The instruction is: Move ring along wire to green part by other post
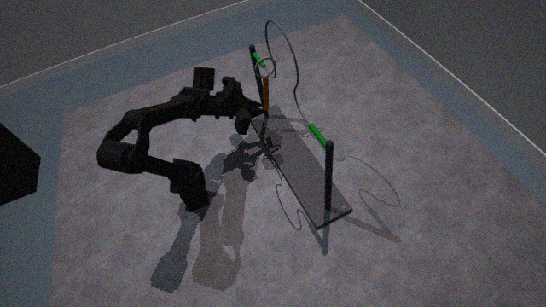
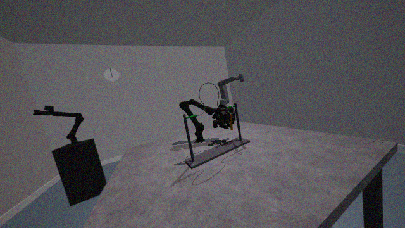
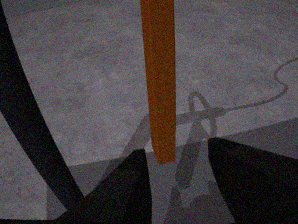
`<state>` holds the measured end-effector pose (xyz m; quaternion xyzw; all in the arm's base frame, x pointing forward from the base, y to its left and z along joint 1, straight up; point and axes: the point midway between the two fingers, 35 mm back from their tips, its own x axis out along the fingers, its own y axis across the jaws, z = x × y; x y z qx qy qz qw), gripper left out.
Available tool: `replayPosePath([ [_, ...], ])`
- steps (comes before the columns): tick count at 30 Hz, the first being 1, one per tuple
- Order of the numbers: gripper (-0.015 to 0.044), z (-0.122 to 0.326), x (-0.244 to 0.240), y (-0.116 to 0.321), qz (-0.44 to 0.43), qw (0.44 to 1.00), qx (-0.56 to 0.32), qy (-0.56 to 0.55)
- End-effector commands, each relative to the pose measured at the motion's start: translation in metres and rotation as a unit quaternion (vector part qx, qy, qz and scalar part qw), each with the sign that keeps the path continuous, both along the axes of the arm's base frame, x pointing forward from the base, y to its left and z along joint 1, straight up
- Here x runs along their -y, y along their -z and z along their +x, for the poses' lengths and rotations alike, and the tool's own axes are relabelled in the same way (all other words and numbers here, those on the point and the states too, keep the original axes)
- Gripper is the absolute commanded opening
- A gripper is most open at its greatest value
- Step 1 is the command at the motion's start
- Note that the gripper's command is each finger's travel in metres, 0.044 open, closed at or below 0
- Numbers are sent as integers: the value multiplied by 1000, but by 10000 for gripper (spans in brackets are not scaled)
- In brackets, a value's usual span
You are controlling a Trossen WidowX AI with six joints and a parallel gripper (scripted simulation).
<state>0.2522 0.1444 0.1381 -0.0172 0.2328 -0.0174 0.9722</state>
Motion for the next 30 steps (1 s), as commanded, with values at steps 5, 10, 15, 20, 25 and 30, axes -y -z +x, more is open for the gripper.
replayPosePath([
  [5,160,-17,-2,-8,2,1000,-2,4],
  [10,160,-33,-3,-16,2,1000,-2,4],
  [15,160,-43,-1,-22,2,1000,1,4],
  [20,160,-43,-1,-22,2,1000,1,4],
  [25,160,-43,-1,-22,2,1000,1,4],
  [30,160,-43,-1,-22,2,1000,1,4],
])
